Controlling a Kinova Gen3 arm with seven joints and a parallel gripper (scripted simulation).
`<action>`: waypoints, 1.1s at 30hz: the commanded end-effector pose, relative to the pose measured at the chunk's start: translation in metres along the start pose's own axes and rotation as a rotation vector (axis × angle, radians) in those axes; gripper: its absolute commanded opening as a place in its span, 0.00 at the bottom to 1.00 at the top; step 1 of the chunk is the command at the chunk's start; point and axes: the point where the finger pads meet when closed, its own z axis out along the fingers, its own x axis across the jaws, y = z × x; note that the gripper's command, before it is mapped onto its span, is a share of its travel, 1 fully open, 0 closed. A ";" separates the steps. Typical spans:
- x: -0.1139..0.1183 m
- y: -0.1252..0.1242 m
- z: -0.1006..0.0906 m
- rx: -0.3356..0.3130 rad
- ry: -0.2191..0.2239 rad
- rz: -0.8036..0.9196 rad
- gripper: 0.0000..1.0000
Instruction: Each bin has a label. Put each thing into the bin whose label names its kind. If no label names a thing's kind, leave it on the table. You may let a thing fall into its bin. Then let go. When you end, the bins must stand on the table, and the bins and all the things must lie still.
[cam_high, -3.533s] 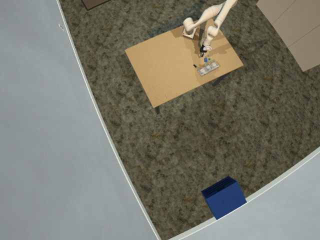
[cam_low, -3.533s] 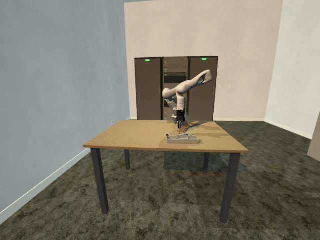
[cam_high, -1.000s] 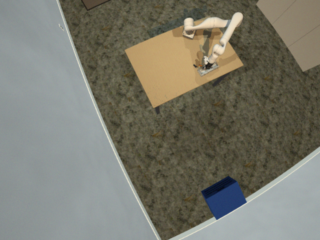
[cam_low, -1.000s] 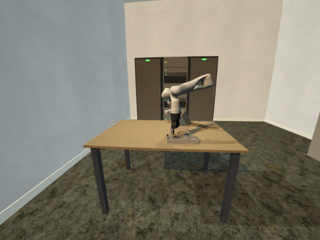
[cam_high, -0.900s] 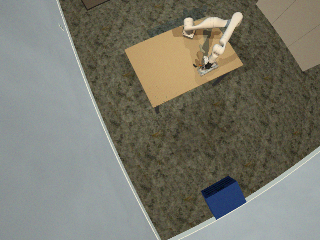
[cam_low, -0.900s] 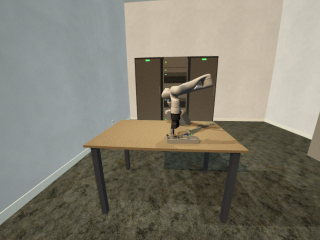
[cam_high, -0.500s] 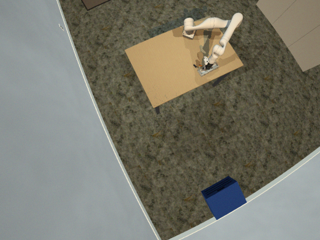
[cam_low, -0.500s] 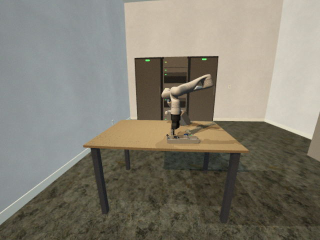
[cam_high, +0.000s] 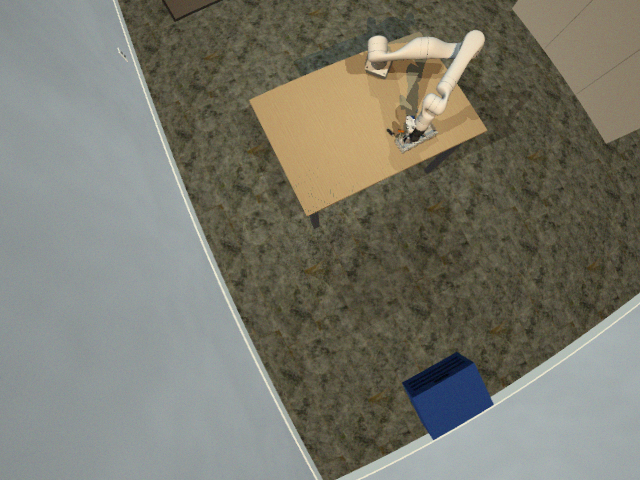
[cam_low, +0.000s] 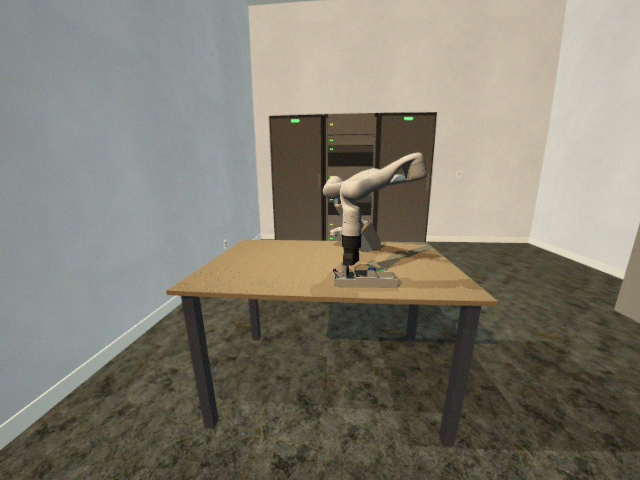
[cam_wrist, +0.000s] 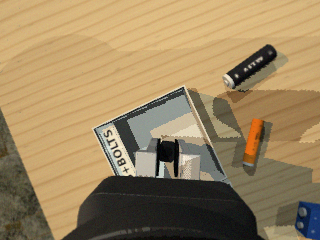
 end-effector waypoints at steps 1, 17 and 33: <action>0.000 -0.002 0.002 0.005 0.001 0.002 0.34; 0.000 -0.003 0.011 0.005 0.001 0.002 0.34; 0.000 -0.003 0.011 0.005 0.001 0.002 0.64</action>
